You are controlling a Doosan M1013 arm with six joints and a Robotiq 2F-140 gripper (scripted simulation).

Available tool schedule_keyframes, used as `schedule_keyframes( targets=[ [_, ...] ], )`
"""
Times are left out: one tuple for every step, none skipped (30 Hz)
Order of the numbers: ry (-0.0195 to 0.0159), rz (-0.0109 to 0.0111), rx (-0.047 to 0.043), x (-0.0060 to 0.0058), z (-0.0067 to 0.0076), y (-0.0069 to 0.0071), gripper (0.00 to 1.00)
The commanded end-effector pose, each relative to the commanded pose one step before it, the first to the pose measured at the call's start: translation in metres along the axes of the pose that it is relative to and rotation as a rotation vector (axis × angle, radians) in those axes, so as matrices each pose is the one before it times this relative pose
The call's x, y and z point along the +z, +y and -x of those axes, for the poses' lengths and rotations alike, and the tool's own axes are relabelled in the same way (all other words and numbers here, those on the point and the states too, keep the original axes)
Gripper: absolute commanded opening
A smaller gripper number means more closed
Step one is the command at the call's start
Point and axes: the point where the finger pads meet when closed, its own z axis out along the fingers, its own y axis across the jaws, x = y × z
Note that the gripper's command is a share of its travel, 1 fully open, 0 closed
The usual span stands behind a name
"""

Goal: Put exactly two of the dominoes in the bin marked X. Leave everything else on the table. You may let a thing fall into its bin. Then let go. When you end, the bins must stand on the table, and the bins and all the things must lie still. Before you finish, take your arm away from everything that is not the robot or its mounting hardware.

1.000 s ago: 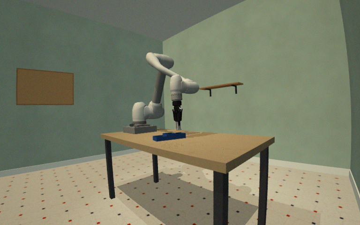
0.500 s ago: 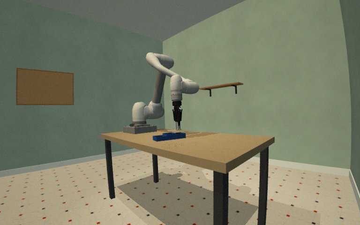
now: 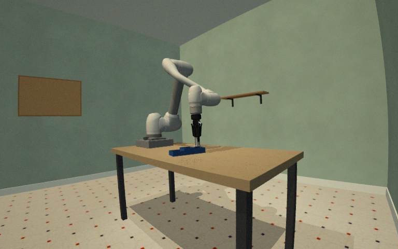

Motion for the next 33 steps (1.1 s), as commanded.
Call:
schedule_keyframes(
  targets=[
    [0.00306,0.00407,-0.00100,0.01393,-0.00004,0.00337,0.13],
    [0.00000,0.00000,0.00000,0.00200,0.00000,0.00000,0.13],
    [0.00000,0.00000,0.00000,0.00200,0.00000,0.00000,0.13],
    [0.00000,0.00000,0.00000,0.00200,0.00000,0.00000,0.13],
    [0.00000,0.00000,0.00000,0.00200,0.00000,0.00000,0.13],
    [0.00000,0.00000,0.00000,0.00200,0.00000,0.00000,0.13],
    [0.00000,0.00000,0.00000,0.00200,0.00000,0.00000,0.13],
    [0.00000,0.00000,0.00000,0.00200,0.00000,0.00000,0.13],
    [0.00000,0.00000,0.00000,0.00200,0.00000,0.00000,0.13],
    [0.00000,0.00000,0.00000,0.00000,0.00000,0.00000,0.13],
    [0.00000,0.00000,0.00000,0.00000,0.00000,0.00000,0.13],
    [0.00000,0.00000,0.00000,0.00140,0.00011,0.00069,0.13],
    [0.00000,0.00000,0.00000,0.00000,0.00011,0.00069,0.13],
    [0.00000,0.00000,0.00000,0.00000,0.00011,0.00067,0.13],
    [0.00000,0.00000,0.00000,0.00000,0.00010,0.00063,0.13],
    [0.00000,0.00000,0.00000,0.00000,0.00009,0.00059,0.13],
    [0.00000,0.00000,0.00000,0.00000,0.00009,0.00055,0.13],
    [0.00000,0.00000,0.00000,0.00000,0.00008,0.00050,0.13],
    [0.00000,0.00000,0.00000,0.00000,0.00007,0.00045,0.13],
    [0.00000,0.00000,0.00000,0.00000,0.00006,0.00040,0.13],
    [0.00000,0.00000,0.00000,0.00000,0.00006,0.00034,0.13],
    [0.00000,0.00000,0.00000,0.00000,0.00005,0.00029,0.13],
    [0.00000,0.00000,0.00000,0.00000,0.00004,0.00025,0.13],
    [0.00000,0.00000,0.00000,0.00000,0.00004,0.00020,0.13],
    [0.00000,0.00000,0.00000,0.00000,0.00003,0.00016,0.13],
    [0.00000,0.00000,0.00000,0.00000,0.00003,0.00013,0.13],
    [0.00000,0.00000,0.00000,0.00000,0.00000,0.00000,0.13],
    [0.00000,0.00000,0.00000,0.00000,0.00000,0.00000,0.13],
    [0.00000,0.00000,0.00000,0.00000,0.00002,0.00006,0.13],
    [0.00000,0.00000,0.00000,0.00000,0.00002,0.00004,0.13],
    [0.00000,0.00000,0.00000,0.00000,0.00002,0.00003,0.13],
    [0.00000,0.00000,0.00000,0.00000,0.00001,0.00002,0.13],
    [0.00000,0.00000,0.00000,0.00000,0.00001,0.00001,0.13]
  ],
)
